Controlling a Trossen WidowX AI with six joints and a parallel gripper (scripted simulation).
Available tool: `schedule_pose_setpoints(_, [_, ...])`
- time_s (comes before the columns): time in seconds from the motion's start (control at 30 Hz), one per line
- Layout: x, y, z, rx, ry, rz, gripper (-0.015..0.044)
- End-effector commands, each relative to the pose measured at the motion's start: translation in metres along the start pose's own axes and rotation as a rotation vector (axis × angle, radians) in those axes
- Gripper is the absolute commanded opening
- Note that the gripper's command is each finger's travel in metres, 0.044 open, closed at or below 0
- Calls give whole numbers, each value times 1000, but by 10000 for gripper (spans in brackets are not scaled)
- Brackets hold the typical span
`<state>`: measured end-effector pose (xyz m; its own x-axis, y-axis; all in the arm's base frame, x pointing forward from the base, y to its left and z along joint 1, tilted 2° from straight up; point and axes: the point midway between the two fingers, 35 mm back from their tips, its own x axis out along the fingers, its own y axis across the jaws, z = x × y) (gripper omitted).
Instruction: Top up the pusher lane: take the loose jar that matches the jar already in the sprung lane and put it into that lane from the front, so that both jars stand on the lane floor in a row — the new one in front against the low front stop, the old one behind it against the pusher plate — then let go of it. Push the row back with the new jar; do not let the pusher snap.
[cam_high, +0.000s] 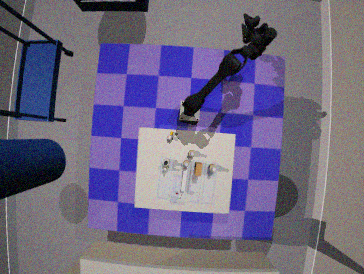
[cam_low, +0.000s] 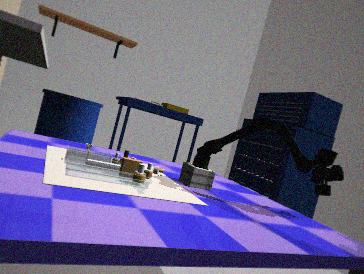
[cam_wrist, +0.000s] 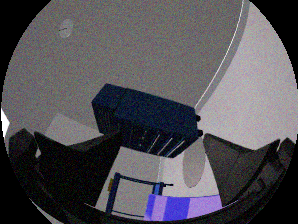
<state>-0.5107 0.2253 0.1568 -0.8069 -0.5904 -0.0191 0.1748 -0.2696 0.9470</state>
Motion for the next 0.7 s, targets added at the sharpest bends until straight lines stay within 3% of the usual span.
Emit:
schedule_pose_setpoints(0.0, [-1,0,1,1,-4,-2,426])
schedule_pose_setpoints(0.17, [-47,-7,23,41,-134,-67,440])
schedule_pose_setpoints(0.43, [-180,-27,56,123,-462,-250,440])
schedule_pose_setpoints(0.67, [-309,-40,51,191,-737,-434,440])
